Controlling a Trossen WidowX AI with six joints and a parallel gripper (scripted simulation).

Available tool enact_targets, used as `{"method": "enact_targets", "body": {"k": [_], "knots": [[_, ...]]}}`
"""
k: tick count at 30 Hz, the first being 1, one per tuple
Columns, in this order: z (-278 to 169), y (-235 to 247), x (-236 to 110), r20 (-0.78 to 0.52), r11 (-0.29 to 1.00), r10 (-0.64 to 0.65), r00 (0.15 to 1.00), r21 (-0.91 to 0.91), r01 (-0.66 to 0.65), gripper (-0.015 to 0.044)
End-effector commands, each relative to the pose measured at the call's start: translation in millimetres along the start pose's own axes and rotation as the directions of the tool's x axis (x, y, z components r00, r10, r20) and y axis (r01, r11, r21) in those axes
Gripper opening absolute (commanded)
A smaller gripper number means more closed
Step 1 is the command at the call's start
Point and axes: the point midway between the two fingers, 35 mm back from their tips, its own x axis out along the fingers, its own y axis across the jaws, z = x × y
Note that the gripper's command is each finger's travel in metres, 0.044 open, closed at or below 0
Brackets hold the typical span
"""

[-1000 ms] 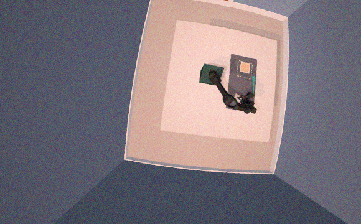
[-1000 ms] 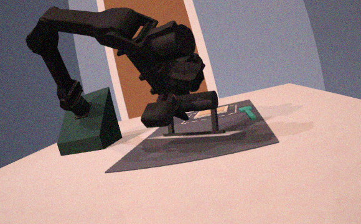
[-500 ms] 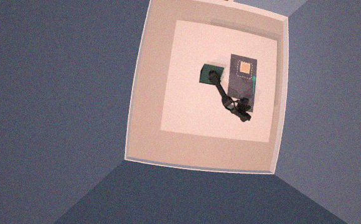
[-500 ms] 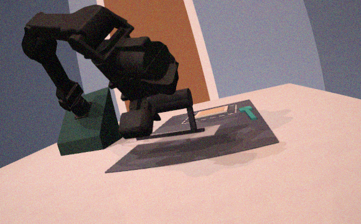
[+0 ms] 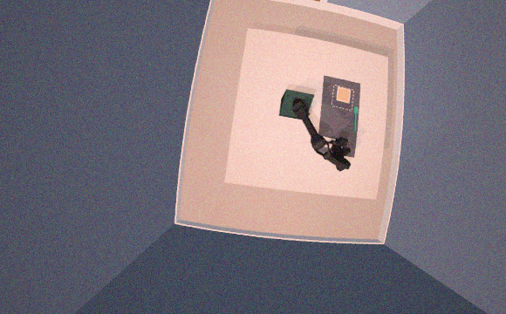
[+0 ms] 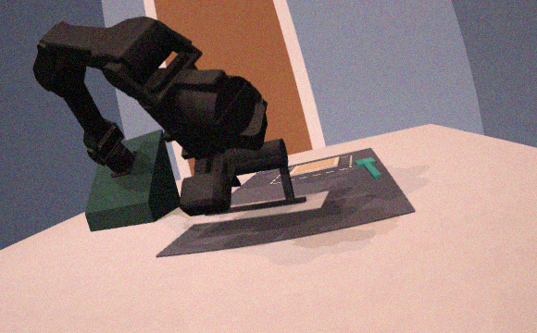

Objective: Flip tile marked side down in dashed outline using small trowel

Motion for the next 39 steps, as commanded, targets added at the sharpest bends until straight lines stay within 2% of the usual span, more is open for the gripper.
{"method": "enact_targets", "body": {"k": [1,13,24,25,34,39], "knots": [[1,-2,4,0.003,1.0,0.009,1.0,-0.008,-0.009,0.0],[1,-15,15,0.003,1.0,0.007,1.0,-0.008,-0.007,0.0],[1,-15,15,0.003,1.0,0.007,1.0,-0.008,-0.007,0.0289],[1,-15,15,0.003,1.0,0.007,1.0,-0.008,-0.007,0.03],[1,-15,14,0.004,1.0,0.007,1.0,-0.007,-0.007,0.03],[1,-16,-9,0.013,1.0,0.0,1.0,-0.002,0.0,0.03]]}}
